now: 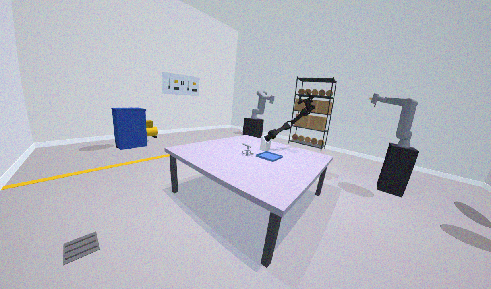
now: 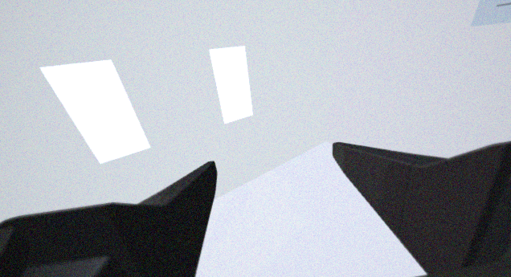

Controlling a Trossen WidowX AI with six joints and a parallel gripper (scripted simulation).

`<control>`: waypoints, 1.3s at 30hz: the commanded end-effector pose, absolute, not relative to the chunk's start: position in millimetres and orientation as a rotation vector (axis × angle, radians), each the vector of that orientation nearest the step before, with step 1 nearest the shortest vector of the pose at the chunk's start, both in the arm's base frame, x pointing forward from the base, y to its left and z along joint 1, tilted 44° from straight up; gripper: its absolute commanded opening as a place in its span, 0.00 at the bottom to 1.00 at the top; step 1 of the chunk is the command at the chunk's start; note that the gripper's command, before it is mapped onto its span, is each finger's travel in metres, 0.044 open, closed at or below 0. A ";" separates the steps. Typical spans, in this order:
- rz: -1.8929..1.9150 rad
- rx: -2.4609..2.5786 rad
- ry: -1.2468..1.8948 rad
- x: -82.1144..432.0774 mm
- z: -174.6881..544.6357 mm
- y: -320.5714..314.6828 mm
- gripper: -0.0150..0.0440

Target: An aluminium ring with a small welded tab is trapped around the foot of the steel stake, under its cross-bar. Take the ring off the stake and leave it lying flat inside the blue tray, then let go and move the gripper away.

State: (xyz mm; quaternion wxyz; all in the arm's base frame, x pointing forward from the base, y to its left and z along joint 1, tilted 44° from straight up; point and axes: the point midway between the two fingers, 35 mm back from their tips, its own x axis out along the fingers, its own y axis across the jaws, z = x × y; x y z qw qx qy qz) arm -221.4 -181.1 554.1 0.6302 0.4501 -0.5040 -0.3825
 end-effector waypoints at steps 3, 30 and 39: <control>-0.872 1.015 -1.150 -215.5 557.7 -179.0 0.80; -0.684 0.586 -0.913 -3.7 611.6 -117.7 0.59; -0.614 0.489 -0.809 63.4 602.9 -101.9 0.59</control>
